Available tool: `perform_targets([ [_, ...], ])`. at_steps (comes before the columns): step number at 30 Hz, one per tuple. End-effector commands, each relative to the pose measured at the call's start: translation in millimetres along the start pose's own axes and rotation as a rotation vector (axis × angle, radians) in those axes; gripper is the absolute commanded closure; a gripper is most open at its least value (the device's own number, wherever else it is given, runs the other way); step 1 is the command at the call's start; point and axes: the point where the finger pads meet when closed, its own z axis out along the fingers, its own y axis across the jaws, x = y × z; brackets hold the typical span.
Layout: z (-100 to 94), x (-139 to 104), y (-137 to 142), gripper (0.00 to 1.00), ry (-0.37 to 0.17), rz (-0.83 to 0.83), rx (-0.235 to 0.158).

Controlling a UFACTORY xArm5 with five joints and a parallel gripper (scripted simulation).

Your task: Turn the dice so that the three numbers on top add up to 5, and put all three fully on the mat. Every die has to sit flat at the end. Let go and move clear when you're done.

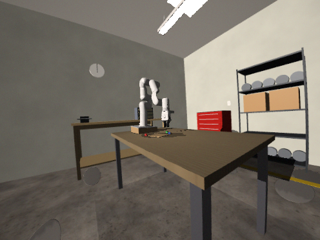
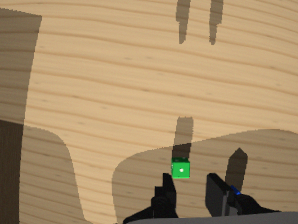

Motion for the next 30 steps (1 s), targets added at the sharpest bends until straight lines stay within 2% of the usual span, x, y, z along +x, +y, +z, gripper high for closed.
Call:
perform_targets([
  [1,3.4,0.4,1.6,0.64,0.001,0.000,-0.004],
  [14,24.0,1.3,1.7,0.64,0.001,0.000,-0.004],
  [30,37.3,1.9,1.7,0.64,0.001,0.000,-0.004],
])
